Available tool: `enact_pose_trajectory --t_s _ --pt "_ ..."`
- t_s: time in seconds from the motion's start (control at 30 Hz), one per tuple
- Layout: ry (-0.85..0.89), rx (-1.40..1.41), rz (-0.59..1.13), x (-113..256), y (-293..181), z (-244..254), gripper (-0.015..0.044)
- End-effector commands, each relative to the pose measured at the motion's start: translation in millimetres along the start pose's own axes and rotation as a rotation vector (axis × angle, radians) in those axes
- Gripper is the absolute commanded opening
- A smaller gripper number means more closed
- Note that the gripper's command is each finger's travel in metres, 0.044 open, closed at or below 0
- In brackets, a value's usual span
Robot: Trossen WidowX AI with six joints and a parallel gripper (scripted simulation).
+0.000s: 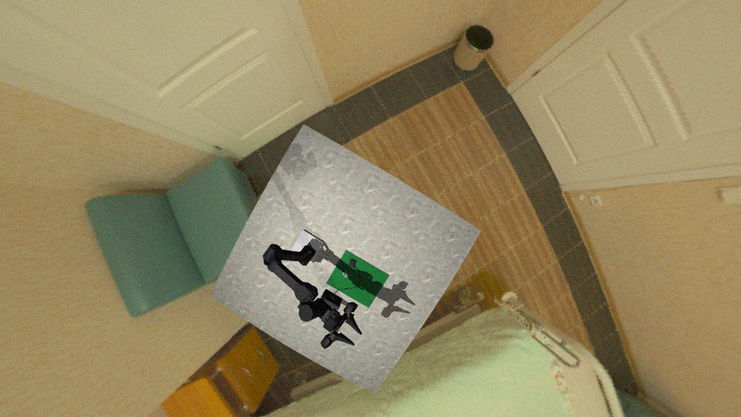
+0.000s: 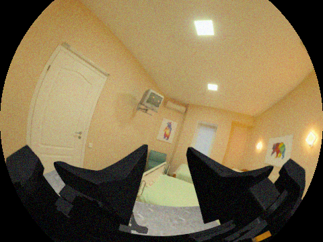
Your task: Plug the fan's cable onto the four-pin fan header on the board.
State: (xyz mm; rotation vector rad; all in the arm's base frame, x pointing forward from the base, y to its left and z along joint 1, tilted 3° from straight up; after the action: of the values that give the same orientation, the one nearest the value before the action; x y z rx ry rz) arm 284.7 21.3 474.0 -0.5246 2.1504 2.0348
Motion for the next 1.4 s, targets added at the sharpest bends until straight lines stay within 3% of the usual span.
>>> enact_pose_trajectory --t_s 0.0,0.27,0.5,0.7,0.93,1.03,1.37 --pt "0.019 -0.086 0.105 -3.0 -22.3 4.2 0.0210" --pt "0.005 -0.496 0.558 -8.1 -110.2 24.3 0.0210" --pt "-0.174 -0.850 1.010 12.8 -185.7 46.6 0.0210" --pt "-0.487 -1.089 1.392 47.9 -237.6 65.2 0.0210" --pt "-1.090 -1.214 1.769 102.4 -276.5 83.6 0.0210" --pt "-1.240 -1.208 1.823 113.8 -280.9 86.5 0.0210" --pt "-1.240 -1.208 1.823 120.8 -300.4 88.9 0.0210"
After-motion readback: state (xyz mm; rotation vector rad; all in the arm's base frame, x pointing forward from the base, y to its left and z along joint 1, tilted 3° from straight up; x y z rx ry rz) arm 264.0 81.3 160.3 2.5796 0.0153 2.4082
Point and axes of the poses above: the point midway between the two fingers, 35 mm back from their tips, its own x axis back along the fingers, its own z axis across the jaws, y = z × x, the point moved 9 cm from there along x, back along the fingers, and after that the axes turned 7 degrees about -x, right-handed, at the moved point
